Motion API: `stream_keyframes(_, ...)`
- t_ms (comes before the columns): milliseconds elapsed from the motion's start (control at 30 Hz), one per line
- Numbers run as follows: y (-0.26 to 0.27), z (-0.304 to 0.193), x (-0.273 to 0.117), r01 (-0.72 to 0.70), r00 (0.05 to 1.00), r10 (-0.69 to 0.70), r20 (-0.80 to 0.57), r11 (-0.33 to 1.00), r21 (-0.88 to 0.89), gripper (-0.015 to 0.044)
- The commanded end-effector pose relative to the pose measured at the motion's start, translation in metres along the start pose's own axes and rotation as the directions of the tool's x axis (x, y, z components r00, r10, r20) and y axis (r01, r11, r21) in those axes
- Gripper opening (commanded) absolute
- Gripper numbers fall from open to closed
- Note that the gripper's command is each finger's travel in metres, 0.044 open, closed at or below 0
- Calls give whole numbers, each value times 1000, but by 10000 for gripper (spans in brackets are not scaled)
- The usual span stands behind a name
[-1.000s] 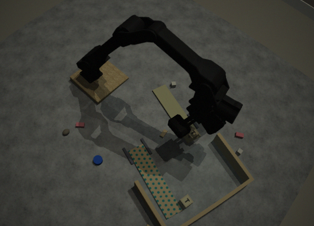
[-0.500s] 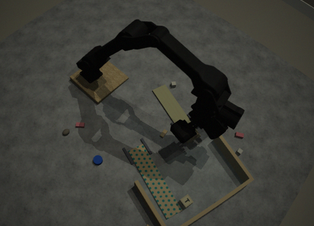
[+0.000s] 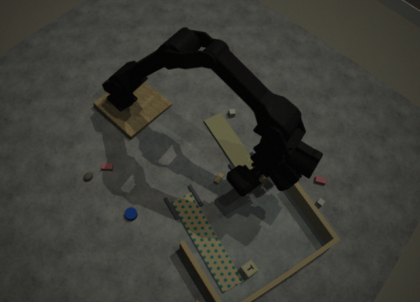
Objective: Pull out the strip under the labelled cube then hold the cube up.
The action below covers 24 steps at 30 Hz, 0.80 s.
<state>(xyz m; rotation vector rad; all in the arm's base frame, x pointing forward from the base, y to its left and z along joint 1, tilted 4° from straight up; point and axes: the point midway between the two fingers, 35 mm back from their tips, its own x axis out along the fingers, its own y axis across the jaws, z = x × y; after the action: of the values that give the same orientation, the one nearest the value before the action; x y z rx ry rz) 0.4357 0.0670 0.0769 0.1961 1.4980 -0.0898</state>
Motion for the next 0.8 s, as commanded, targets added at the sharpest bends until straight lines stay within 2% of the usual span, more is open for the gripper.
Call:
stream_keyframes(0,0,-2,8,-1,1000,1,-7,1000,-1,250)
stream_keyframes(300,-1,-3,16,-1,1000,1,-7,1000,-1,250)
stream_keyframes(433,-1,-1,14,1,1000,-1,-3,1000,-1,145)
stream_keyframes(633,-1,-1,14,1,1000,-1,-3,1000,-1,105)
stream_keyframes(767,-1,-3,12,1,1000,-1,-3,1000,-1,0)
